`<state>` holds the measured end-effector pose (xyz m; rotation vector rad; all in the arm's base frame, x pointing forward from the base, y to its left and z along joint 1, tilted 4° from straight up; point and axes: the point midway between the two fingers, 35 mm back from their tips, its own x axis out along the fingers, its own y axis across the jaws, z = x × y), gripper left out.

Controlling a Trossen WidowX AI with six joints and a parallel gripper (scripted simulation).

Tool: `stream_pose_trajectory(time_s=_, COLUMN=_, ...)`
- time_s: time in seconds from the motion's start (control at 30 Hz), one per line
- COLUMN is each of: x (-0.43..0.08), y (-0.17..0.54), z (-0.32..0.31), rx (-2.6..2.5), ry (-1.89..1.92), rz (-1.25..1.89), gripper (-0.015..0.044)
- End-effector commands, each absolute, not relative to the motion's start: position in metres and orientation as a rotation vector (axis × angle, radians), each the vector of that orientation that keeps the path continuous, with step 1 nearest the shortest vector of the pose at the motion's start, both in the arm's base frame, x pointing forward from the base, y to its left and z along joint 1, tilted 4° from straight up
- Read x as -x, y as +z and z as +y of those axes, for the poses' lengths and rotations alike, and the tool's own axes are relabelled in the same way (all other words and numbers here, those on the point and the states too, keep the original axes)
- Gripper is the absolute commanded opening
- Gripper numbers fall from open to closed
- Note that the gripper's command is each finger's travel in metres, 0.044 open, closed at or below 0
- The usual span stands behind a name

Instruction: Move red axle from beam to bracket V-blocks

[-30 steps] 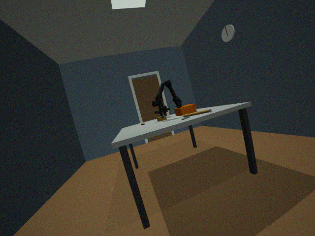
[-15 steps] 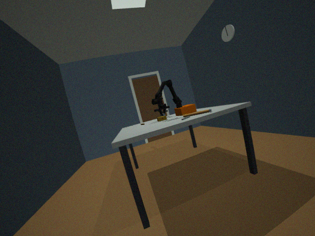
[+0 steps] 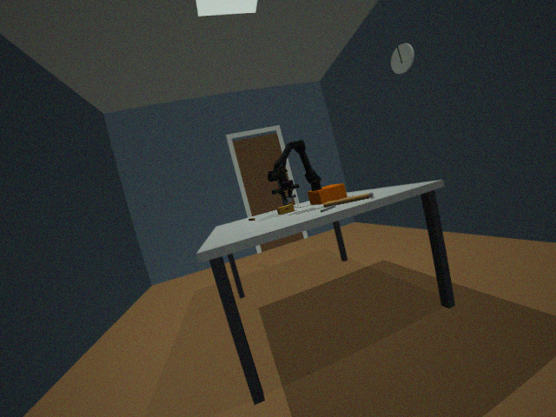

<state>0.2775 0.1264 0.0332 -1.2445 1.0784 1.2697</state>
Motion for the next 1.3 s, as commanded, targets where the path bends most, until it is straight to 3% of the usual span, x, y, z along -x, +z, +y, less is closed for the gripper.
stream_pose_trajectory(time_s=0.0, x=-0.274, y=0.035, z=0.122, rx=1.246, ry=1.263, rz=1.081, gripper=0.0000)
stream_pose_trajectory(time_s=1.27, x=-0.271, y=-0.018, z=0.117, rx=1.246, ry=1.263, rz=1.082, gripper=0.0000)
